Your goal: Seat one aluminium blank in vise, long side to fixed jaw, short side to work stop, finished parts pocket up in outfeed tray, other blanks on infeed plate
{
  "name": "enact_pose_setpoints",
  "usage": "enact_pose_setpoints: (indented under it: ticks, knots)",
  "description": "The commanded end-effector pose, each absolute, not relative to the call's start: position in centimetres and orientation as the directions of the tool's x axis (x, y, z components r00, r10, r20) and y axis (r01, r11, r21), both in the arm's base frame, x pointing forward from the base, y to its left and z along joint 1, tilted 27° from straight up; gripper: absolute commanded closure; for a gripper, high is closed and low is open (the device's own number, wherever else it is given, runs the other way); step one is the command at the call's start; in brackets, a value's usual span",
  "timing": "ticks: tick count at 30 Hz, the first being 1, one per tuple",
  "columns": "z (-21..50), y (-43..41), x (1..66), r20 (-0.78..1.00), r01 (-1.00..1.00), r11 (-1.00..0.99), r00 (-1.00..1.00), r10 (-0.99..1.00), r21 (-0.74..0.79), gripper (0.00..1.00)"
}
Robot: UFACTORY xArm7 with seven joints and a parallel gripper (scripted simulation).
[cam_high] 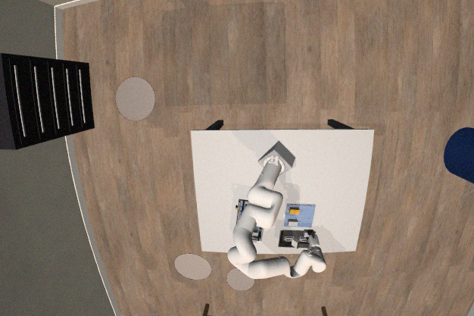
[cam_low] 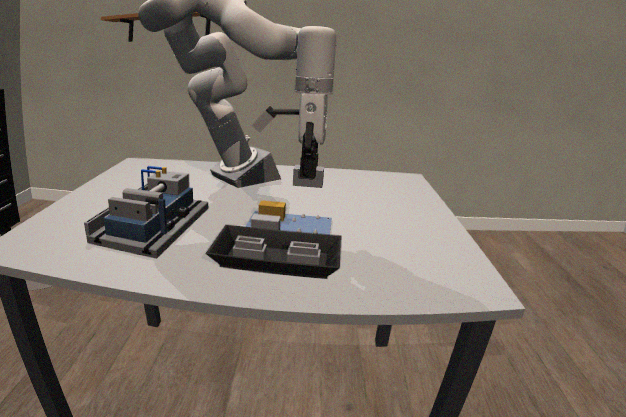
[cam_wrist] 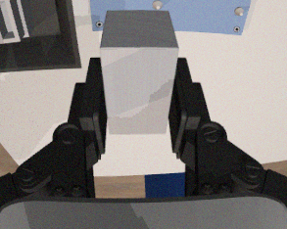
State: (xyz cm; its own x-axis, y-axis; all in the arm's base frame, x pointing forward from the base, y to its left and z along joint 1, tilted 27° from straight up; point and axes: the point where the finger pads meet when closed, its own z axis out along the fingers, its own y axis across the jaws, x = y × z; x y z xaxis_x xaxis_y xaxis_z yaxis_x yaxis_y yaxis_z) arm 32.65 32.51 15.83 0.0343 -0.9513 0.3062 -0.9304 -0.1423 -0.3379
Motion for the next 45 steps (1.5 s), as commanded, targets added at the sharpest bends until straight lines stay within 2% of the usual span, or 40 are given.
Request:
enact_pose_setpoints:
  ticks: [1, 45]
  knots:
    - [16.8, 31.2, 33.0, 0.302, -0.931, -0.143, 0.037, -0.953, -0.337, 1.00]
    - [27.8, 4.3, 40.4, 0.287, -0.929, -0.097, -0.011, -0.958, -0.357, 1.00]
